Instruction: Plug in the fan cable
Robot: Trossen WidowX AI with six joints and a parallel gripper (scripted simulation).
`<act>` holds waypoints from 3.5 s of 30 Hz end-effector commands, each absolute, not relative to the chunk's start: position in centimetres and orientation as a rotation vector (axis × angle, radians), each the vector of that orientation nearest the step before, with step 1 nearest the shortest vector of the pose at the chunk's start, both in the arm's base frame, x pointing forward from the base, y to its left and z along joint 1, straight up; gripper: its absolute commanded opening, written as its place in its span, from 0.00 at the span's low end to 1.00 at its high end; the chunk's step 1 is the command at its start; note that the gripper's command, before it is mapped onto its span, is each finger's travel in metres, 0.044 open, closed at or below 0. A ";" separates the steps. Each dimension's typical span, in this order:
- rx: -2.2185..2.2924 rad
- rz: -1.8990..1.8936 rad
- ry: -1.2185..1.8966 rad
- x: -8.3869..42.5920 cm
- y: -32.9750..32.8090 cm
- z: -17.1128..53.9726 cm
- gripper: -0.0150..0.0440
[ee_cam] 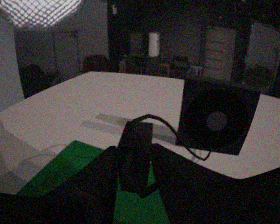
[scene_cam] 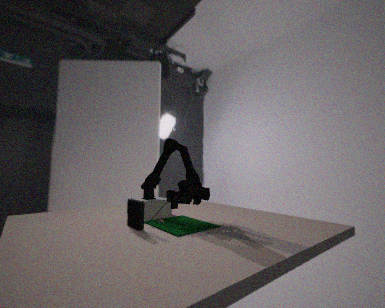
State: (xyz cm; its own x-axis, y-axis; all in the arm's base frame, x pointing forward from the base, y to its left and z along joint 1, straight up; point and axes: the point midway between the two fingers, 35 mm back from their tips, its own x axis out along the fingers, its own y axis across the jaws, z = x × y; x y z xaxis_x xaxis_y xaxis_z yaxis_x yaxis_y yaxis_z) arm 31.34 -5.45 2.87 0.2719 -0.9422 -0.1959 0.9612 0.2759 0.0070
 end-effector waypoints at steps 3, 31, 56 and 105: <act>0.139 -1.286 0.163 31.5 -5.3 2.3 0.25; 0.139 -1.286 0.163 31.5 -5.3 0.2 0.25; 0.139 -1.286 0.163 31.5 -5.3 -1.6 0.25; 0.131 -1.286 0.166 31.4 -5.3 -4.2 0.25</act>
